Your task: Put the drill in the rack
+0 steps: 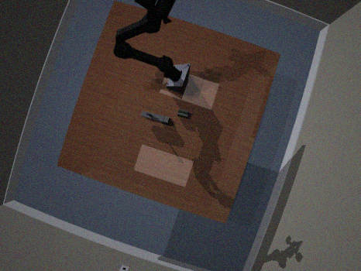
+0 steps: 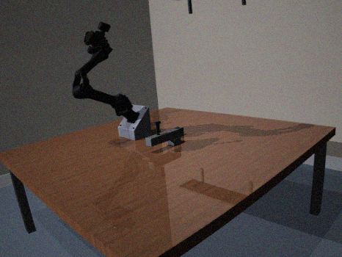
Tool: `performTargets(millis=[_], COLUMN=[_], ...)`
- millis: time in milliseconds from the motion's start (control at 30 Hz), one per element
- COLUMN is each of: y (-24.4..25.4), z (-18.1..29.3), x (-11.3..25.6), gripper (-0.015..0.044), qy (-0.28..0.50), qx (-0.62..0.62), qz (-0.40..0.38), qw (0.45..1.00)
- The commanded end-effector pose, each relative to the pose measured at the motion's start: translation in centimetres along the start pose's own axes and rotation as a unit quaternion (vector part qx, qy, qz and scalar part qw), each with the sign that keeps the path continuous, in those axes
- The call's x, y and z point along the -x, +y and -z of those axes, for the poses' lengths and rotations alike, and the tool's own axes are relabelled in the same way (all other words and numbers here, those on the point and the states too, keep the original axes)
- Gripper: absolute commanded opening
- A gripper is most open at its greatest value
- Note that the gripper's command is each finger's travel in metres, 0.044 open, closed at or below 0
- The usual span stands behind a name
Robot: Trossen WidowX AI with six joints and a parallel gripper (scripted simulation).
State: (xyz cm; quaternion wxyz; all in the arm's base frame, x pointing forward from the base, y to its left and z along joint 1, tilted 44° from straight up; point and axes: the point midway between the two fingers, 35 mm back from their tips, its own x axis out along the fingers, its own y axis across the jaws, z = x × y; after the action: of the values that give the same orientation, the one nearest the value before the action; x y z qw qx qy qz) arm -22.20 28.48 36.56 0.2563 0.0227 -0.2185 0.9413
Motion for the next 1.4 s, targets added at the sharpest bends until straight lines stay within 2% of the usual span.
performTargets(millis=[0, 133, 300, 633, 833, 1033, 1200, 1367], y=[-5.2, -9.5, -13.8, -17.9, -16.9, -13.3, -8.5, -2.9], z=[4.8, 9.2, 14.2, 21.0, 23.6, 24.3, 23.2, 20.9], x=[1.7, 4.7, 10.2, 24.7, 34.5, 43.8, 51.0, 56.6], gripper=[0.0, 0.0, 0.0, 0.0, 0.0, 0.0, 0.0, 0.0], qy=[0.092, 0.173, 0.263, 0.388, 0.45, 0.5, 0.533, 0.556], qx=[-0.058, -0.111, -0.176, -0.307, -0.367, -0.412, -0.442, -0.463], qz=[0.092, 0.179, 0.288, 0.49, 0.588, 0.657, 0.688, 0.689], qw=[0.99, 0.962, 0.904, 0.717, 0.562, 0.385, 0.216, 0.05])
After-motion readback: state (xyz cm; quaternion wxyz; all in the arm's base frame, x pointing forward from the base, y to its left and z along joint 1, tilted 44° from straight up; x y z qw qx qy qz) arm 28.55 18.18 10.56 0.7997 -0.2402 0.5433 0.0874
